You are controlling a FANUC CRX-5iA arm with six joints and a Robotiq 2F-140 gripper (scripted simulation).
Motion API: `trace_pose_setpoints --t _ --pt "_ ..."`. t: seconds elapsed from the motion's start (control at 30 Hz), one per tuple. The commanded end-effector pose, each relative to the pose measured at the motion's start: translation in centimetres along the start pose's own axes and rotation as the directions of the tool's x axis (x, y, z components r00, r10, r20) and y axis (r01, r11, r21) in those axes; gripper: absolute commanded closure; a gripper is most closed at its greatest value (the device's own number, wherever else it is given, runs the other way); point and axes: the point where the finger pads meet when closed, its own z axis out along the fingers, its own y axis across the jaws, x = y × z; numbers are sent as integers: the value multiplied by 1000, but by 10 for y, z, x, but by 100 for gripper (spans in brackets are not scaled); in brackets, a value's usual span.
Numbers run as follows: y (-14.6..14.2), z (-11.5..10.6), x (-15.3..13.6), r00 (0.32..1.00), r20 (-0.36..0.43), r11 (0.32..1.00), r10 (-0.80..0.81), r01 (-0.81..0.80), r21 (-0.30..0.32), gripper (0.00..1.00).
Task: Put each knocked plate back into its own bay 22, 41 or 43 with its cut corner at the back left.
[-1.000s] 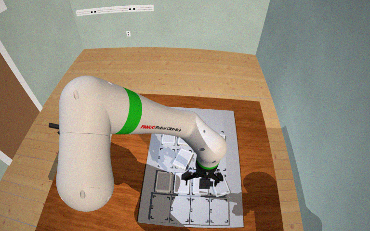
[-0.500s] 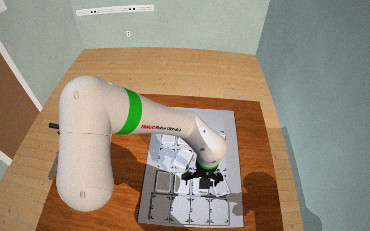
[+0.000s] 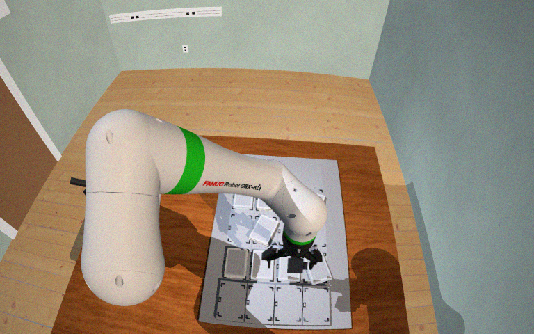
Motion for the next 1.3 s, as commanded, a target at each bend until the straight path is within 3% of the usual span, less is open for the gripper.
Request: trace_pose_setpoints --t 0.0,0.27,0.77,1.27 --pt "-1 -1 0 1000 0 1000 0 0 1 0" --pt "-9 -1 0 1000 0 1000 0 0 1 0" --pt "-69 -1 0 1000 0 1000 0 0 2 0" --pt "-108 -1 0 1000 0 1000 0 0 2 0"
